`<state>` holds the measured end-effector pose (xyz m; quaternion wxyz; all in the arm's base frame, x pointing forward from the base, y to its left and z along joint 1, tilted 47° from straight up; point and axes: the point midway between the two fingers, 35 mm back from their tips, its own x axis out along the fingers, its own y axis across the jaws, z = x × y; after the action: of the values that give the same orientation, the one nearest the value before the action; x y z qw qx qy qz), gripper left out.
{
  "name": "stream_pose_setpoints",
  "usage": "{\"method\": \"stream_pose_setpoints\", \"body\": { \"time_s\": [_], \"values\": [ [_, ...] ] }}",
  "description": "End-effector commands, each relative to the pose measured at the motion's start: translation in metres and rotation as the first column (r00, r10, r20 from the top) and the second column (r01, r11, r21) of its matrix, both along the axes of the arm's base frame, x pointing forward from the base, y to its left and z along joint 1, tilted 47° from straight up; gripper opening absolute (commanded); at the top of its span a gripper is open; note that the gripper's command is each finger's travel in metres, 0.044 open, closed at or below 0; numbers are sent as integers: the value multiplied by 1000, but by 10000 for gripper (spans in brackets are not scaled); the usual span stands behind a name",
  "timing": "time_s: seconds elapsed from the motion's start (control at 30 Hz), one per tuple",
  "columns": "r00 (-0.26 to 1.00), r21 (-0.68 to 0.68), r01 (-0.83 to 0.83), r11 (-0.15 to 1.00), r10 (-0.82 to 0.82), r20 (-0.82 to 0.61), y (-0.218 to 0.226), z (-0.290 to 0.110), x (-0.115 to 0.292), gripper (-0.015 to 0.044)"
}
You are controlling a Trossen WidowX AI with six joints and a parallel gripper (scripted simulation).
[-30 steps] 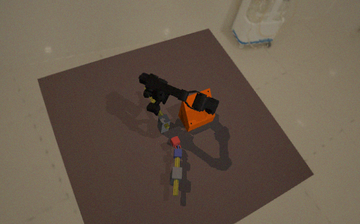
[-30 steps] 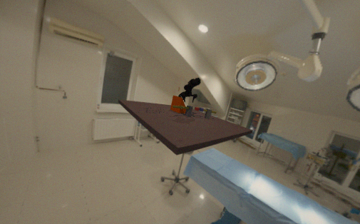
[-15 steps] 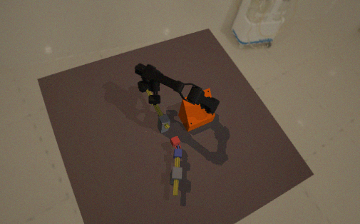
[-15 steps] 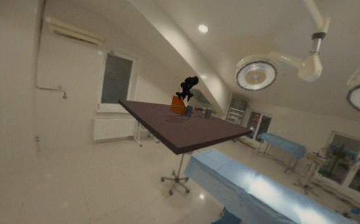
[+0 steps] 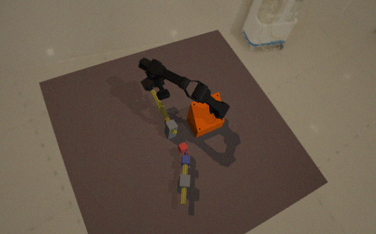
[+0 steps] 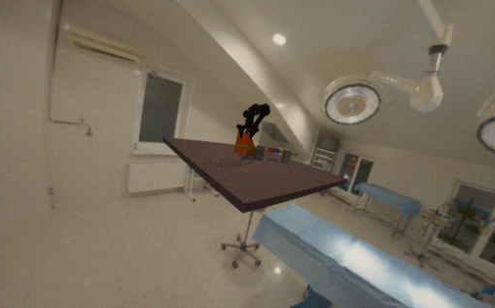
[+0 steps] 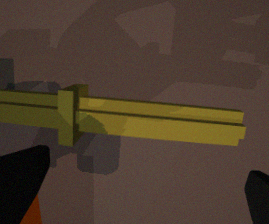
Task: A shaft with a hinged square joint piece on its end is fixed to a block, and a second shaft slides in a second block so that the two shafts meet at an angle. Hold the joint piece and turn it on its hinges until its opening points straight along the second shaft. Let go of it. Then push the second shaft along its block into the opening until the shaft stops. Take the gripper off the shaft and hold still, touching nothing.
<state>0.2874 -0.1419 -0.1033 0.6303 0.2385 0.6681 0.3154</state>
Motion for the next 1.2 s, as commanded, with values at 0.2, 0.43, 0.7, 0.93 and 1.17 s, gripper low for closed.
{"method": "stream_pose_setpoints", "body": {
  "time_s": [0.2, 0.43, 0.7, 0.93, 1.17],
  "values": [
    [993, -28, 81, 996, -83, -90, 1, -7, 1, 440],
    [936, -79, 229, 970, -242, -256, 9, -15, 1, 440],
    [807, -170, 377, 910, -413, -422, 18, -24, 1, 440],
    [646, -271, 479, 835, -544, -536, 25, -31, 0, 440],
    [449, -387, 547, 742, -650, -613, 33, -38, -1, 440]
  ]
}}
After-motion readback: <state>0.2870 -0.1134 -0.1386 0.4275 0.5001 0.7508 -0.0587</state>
